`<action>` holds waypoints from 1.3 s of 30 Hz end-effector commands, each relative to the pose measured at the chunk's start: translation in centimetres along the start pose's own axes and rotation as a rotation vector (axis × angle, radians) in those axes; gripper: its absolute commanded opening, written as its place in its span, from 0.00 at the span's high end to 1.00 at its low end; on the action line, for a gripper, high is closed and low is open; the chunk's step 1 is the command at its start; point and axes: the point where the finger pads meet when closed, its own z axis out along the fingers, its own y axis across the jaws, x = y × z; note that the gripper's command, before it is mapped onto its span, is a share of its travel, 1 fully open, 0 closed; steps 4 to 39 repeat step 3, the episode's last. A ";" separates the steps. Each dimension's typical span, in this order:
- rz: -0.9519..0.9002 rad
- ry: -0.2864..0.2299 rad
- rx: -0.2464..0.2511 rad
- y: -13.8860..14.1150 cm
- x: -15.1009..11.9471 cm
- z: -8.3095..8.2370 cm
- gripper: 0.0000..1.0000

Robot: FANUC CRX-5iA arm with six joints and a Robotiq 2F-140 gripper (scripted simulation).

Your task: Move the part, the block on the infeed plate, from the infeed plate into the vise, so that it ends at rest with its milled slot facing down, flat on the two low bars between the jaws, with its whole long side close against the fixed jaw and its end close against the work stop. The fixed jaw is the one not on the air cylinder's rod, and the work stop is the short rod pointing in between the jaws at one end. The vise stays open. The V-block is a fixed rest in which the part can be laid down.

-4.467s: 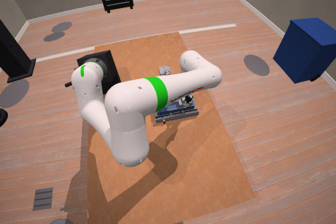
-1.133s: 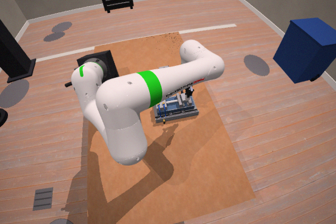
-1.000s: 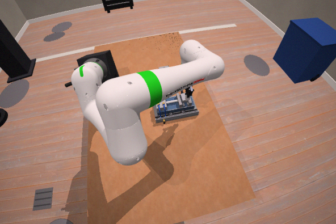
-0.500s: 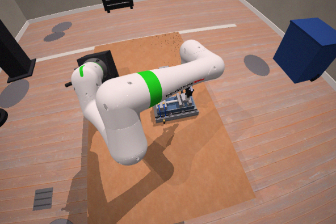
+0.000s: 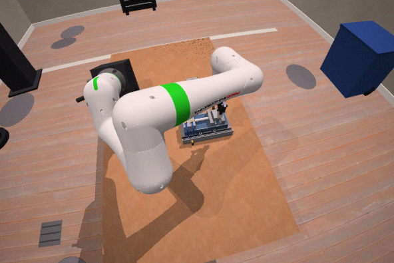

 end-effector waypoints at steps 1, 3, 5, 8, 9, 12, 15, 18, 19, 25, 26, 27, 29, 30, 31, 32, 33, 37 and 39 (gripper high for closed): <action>0.000 0.000 0.000 0.0 0.0 0.0 1.00; 0.000 0.000 0.000 0.0 0.0 0.0 1.00; 0.000 0.000 0.000 0.0 0.0 0.0 1.00; 0.000 0.000 0.000 0.0 0.0 0.0 1.00; 0.000 0.000 0.000 0.0 0.0 0.0 1.00; 0.000 0.000 0.000 0.0 0.0 0.0 1.00; 0.000 0.000 0.000 0.0 0.0 0.0 1.00; 0.000 0.000 0.000 0.0 0.0 0.0 1.00; 0.000 0.000 0.000 0.0 0.0 0.0 1.00; 0.000 0.000 0.000 0.0 0.0 0.0 1.00; 0.000 0.000 0.000 0.0 0.0 0.0 1.00; 0.000 0.000 0.000 0.0 0.0 0.0 1.00; 0.000 0.000 0.000 0.0 0.0 0.0 1.00; 0.000 0.000 0.000 0.0 0.0 0.0 1.00; 0.000 0.000 0.000 0.0 0.0 0.0 1.00; 0.000 0.000 0.000 0.0 0.0 0.0 1.00; 0.000 0.000 0.000 0.0 0.0 0.0 1.00; 0.000 0.000 0.000 0.0 0.0 0.0 1.00; 0.000 0.000 0.000 0.0 0.0 0.0 1.00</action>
